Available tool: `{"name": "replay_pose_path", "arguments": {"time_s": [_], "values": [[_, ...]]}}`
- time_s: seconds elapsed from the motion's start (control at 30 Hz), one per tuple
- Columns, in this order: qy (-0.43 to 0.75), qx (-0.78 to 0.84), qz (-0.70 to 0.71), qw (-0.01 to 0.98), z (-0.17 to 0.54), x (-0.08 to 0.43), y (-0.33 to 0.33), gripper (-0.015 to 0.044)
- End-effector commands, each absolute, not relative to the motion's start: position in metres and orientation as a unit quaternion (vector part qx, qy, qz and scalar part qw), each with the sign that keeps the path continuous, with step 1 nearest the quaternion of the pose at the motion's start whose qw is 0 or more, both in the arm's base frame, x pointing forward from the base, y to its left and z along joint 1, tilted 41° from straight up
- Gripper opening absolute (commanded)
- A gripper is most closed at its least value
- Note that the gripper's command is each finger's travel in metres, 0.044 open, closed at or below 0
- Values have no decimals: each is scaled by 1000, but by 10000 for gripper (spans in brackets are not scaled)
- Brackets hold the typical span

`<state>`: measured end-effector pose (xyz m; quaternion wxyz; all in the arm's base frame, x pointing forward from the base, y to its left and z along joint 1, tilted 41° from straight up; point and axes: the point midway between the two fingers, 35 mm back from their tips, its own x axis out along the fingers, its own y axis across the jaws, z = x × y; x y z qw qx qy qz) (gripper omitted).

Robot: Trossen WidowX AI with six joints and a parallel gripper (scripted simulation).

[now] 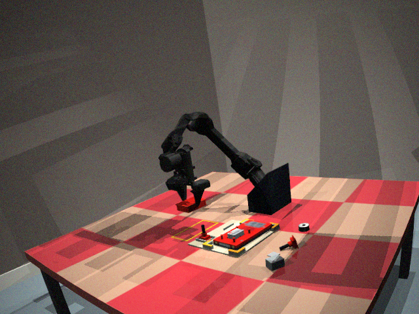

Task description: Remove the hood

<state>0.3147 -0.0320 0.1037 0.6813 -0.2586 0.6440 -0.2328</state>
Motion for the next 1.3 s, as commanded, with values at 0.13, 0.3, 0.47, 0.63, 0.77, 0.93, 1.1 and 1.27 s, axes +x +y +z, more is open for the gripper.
{"name": "replay_pose_path", "arguments": {"time_s": [0.13, 0.3, 0.47, 0.63, 0.77, 0.93, 1.1, 1.27], "values": [[643, -261, -233, 681, 102, 315, -36, 0], [643, -261, -233, 681, 99, 316, -38, 0], [643, -261, -233, 681, 97, 316, -40, 0], [643, -261, -233, 682, 94, 317, -42, 0], [643, -261, -233, 682, 92, 317, -44, 0], [643, -261, -233, 682, 90, 318, -46, 0], [643, -261, -233, 682, 88, 318, -48, 0], [643, -261, -233, 682, 85, 318, -50, 0]]}}
